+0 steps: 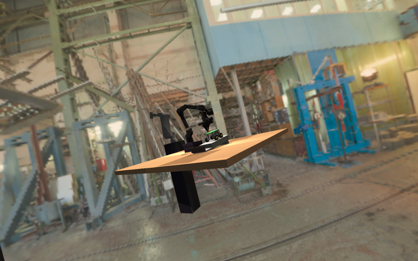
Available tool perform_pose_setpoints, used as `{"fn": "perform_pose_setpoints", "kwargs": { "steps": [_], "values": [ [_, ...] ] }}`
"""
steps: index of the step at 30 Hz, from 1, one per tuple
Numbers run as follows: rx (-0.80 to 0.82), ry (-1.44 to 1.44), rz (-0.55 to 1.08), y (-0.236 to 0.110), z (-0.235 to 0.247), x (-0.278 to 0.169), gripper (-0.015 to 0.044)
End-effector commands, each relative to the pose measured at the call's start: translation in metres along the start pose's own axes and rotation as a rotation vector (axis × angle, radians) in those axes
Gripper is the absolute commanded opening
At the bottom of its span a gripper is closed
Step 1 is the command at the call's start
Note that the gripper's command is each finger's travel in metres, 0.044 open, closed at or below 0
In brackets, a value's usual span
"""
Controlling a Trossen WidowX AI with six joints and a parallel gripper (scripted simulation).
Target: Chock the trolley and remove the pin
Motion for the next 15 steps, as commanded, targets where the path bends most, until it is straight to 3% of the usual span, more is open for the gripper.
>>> {"fn": "perform_pose_setpoints", "kwargs": {
  "steps": [1,15],
  "values": [
    [-0.004,-0.015,0.002,0.001,-0.012,0.006,0.0],
    [-0.008,-0.019,0.0,0.003,-0.054,0.03,0.0]
  ]
}}
Point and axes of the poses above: the point midway between the two fingers, 35 mm back from their tips, its own y axis out along the fingers, its own z axis across the jaws, x = y × z, the point moved 3 cm from there along -y, back along the fingers, and after that the axes turned 13 degrees about y, right-handed, at the moved point
